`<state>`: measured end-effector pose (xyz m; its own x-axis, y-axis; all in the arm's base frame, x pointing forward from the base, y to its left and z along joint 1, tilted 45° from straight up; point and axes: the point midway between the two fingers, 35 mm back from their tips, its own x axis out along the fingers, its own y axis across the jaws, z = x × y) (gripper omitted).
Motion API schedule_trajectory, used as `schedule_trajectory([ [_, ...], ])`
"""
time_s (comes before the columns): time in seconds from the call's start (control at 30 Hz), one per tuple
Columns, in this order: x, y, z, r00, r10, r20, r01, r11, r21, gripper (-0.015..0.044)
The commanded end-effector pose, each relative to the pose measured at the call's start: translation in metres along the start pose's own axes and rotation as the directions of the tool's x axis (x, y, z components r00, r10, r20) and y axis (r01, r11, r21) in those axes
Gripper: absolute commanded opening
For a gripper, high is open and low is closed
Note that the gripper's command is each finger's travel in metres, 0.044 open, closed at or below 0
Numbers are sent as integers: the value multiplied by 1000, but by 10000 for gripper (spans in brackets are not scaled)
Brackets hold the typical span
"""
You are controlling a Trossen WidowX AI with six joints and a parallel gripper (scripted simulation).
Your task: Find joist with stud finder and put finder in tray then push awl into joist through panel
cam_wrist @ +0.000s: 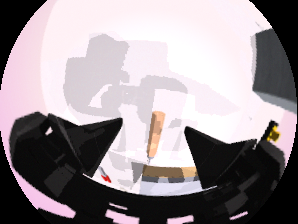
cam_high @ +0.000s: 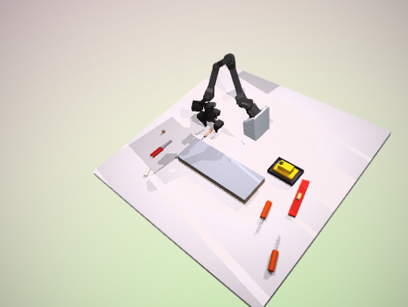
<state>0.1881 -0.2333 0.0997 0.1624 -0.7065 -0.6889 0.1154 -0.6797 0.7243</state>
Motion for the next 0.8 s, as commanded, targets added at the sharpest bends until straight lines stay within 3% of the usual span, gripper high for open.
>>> schedule_trajectory([
  [0.0, 7, -3, 2, 1000, -9, 1, 9, 1000, -8, 440],
  [0.1, 7, -3, 2, 1000, -9, 1, 9, 1000, -8, 440],
  [0.6, 7, -3, 2, 1000, -9, 1, 9, 1000, -8, 46],
  [0.77, 7, -3, 2, 1000, -9, 1, 9, 1000, -8, 13],
])
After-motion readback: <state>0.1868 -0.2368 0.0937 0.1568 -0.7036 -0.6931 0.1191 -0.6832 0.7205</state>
